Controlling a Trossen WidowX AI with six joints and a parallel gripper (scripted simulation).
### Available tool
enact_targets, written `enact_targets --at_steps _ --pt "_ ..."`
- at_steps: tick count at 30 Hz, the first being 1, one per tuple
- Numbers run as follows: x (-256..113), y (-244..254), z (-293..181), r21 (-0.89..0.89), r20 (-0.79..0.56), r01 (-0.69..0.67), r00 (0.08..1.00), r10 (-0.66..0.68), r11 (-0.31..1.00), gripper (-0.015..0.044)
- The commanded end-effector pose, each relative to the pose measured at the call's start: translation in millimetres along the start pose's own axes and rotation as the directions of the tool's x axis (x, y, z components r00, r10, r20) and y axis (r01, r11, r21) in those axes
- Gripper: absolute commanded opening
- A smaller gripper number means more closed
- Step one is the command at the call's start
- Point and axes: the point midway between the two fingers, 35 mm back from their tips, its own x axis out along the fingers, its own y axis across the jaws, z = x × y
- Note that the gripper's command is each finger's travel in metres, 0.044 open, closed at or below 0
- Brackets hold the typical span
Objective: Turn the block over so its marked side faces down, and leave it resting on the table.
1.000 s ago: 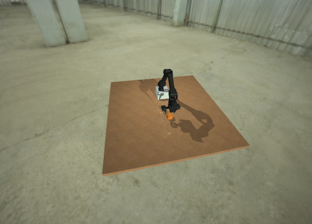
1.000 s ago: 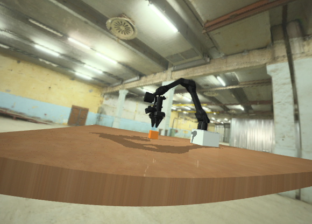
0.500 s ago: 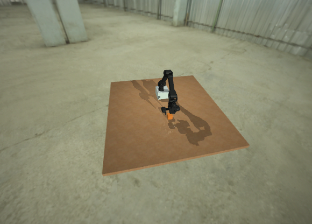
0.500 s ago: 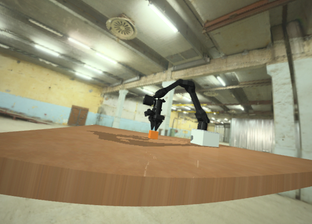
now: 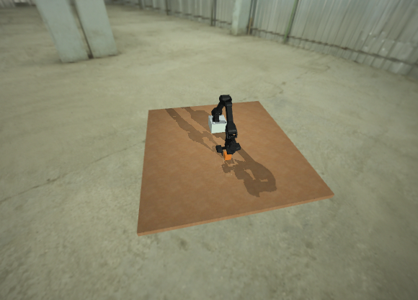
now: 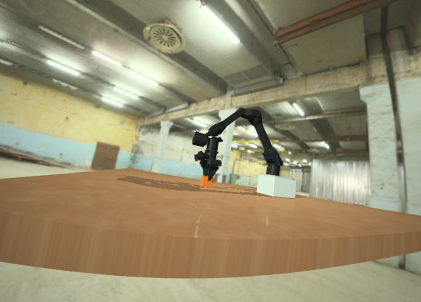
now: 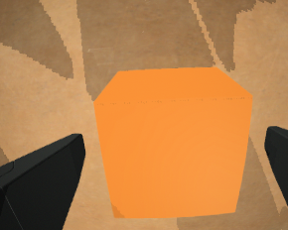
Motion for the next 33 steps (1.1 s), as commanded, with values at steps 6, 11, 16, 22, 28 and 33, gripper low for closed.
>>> enact_targets --at_steps 6,11,16,22,28,33 --pt "4 1 -2 0.000 -0.008 -0.006 1.000 0.006 1.000 0.0236" --pt "4 1 -2 0.000 -0.008 -0.006 1.000 0.006 1.000 0.0203" --pt "4 1 -2 0.000 -0.008 -0.006 1.000 0.006 1.000 0.0170" --pt "4 1 -2 0.000 -0.008 -0.006 1.000 0.006 1.000 0.0130" --pt "-21 1 -1 0.000 -0.008 -0.006 1.000 0.006 1.000 0.0000" --pt "-26 1 -1 0.000 -0.008 -0.006 1.000 0.006 1.000 0.0000"
